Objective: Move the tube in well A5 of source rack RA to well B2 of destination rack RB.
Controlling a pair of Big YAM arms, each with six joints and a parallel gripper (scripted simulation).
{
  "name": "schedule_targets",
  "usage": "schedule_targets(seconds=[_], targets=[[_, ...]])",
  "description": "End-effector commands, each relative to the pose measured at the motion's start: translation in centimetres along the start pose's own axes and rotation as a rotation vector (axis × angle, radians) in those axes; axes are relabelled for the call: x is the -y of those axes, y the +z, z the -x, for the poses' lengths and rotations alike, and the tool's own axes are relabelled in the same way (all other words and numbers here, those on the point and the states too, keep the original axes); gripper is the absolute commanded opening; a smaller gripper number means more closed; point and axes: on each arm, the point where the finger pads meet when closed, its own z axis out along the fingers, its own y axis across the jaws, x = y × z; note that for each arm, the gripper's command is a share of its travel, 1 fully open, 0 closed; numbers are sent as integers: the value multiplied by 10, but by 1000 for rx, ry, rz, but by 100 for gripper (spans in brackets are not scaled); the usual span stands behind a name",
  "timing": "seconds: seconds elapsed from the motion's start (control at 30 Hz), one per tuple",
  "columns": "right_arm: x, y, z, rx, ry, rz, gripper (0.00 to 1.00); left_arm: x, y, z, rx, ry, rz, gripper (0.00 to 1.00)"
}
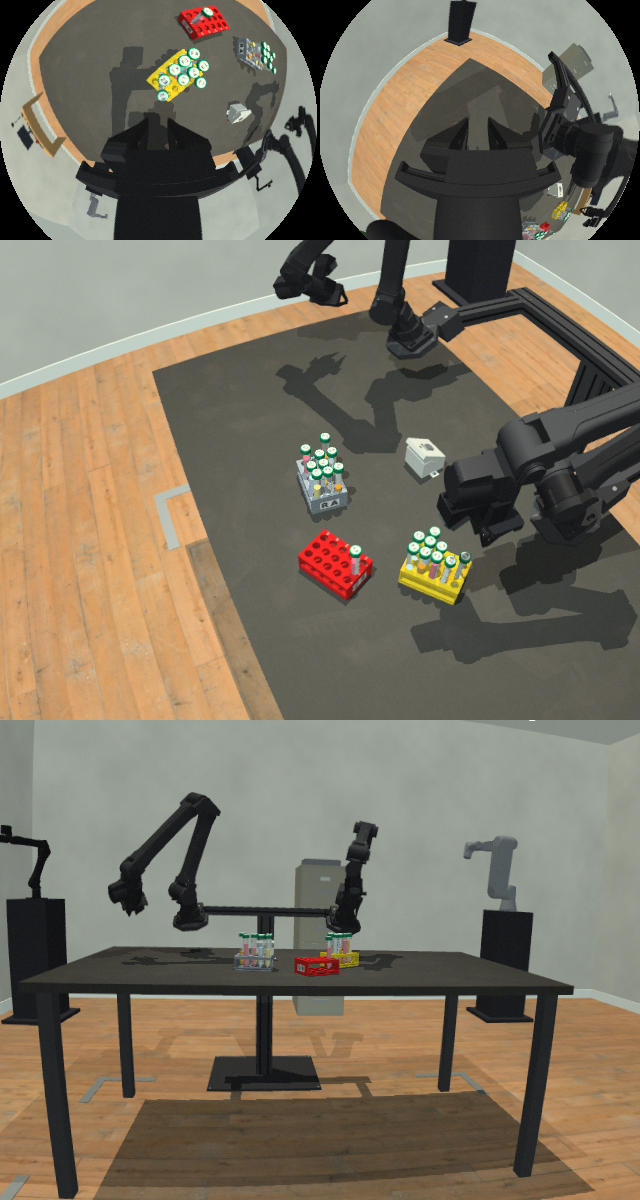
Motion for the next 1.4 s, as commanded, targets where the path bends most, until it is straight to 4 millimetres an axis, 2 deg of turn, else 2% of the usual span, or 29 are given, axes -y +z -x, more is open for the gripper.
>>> schedule_targets(seconds=[0.0, 0.13, 0.33, 0.43, 0.5, 0.53, 1.37], targets=[[-7, -5, 2, -3, 10, 15, 30, 5, -2, 9, 13, 40, -7, 30], [-7, -5, 2, -3, 10, 15, 30, 6, -17, 28, 53, 9, -12, 30], [-7, -5, 2, -3, 10, 15, 30, 8, -17, 30, 53, 9, -13, 30], [-7, -5, 2, -3, 10, 15, 30, 5, -12, 32, 50, 12, -7, 30], [-7, -5, 2, -3, 10, 15, 30, 6, 11, 10, -3, 23, 0, 30], [-7, -5, 2, -3, 10, 15, 30, 7, 13, 10, -5, 23, -1, 30], [-7, -5, 2, -3, 10, 15, 30, 7, 57, 7, -6, 23, -2, 30]])
